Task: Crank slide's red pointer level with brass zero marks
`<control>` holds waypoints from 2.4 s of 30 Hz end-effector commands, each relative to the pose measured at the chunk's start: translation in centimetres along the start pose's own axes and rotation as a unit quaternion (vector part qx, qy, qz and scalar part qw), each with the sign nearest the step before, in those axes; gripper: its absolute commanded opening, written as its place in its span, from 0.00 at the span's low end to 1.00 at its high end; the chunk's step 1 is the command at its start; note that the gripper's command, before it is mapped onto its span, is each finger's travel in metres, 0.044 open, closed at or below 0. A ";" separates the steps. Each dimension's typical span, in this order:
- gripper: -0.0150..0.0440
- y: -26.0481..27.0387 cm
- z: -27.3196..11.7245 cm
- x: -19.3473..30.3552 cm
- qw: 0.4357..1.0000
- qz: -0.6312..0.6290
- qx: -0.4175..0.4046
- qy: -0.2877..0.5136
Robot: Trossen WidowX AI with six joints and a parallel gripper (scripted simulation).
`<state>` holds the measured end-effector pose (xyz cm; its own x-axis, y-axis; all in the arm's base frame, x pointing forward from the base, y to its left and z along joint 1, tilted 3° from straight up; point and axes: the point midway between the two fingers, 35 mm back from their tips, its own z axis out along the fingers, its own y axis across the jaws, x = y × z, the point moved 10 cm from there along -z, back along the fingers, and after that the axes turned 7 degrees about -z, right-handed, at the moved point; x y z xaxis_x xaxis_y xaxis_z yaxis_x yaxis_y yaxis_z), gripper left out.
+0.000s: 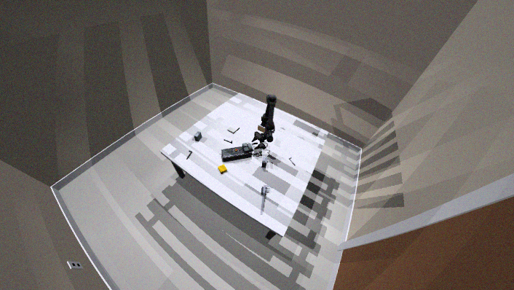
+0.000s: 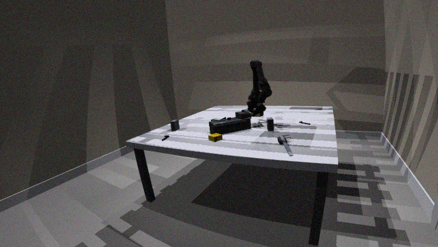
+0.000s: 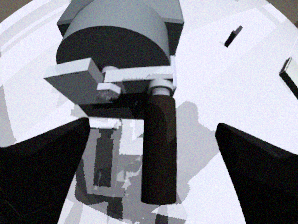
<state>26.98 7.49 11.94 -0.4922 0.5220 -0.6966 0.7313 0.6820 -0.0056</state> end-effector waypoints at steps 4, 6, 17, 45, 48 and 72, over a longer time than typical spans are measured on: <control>0.73 0.0 0.2 0.2 1.000 0.002 0.001 -0.001; 0.64 0.0 0.2 0.2 1.000 0.002 0.001 -0.001; 0.25 0.0 0.2 0.2 1.000 0.002 0.001 -0.001; 0.25 0.6 -1.1 -1.1 1.000 0.002 0.001 -0.001; 0.25 0.7 -1.2 -1.2 1.000 0.002 0.001 -0.001; 0.25 1.5 -1.6 -1.7 1.000 0.002 0.000 -0.002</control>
<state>27.91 8.07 13.75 -0.5029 0.5241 -0.6873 0.7353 0.6774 -0.0214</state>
